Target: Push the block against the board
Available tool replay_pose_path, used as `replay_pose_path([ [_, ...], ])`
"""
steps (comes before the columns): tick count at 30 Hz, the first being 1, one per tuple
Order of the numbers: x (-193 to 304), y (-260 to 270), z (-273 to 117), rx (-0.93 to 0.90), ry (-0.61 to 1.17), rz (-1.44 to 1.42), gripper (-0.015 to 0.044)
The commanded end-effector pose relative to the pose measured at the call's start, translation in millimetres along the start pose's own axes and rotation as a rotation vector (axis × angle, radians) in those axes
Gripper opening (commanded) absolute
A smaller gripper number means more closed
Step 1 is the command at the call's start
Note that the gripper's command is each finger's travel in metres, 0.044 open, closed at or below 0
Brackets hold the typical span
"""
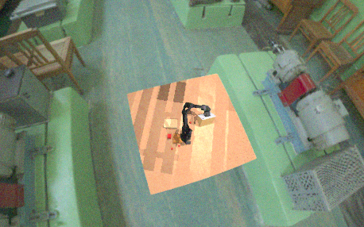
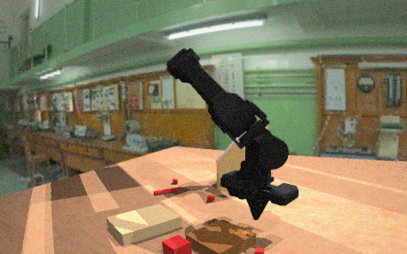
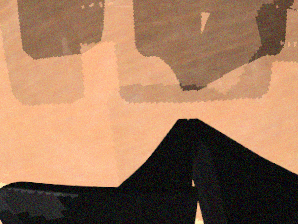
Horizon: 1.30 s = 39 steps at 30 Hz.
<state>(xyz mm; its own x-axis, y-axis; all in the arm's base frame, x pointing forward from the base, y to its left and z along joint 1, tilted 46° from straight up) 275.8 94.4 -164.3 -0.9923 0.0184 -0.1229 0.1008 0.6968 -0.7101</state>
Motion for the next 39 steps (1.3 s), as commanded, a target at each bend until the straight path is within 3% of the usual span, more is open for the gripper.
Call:
replay_pose_path([
  [1, -5, 3, -39, -0.022, -0.017, 0.014, 0.0000],
  [14, -29, -7, -38, -0.021, -0.035, 0.006, 0.0000],
  [20, -31, -5, 17, -0.019, -0.018, 0.007, 0.0000],
  [39, -52, -5, 16, -0.020, -0.018, 0.008, 0.0000],
])
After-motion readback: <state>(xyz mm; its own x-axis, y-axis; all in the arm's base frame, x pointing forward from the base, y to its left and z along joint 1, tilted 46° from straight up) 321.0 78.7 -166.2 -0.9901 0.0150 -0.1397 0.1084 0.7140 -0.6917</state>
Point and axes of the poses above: the point midway between the two fingers, 35 mm back from their tips, its own z axis out along the fingers, its own y axis across the jaws, x = y × z, the point moved 3 cm from there along -z, back along the fingers, and after that the axes turned 7 degrees about -z, right-handed, at the moved point
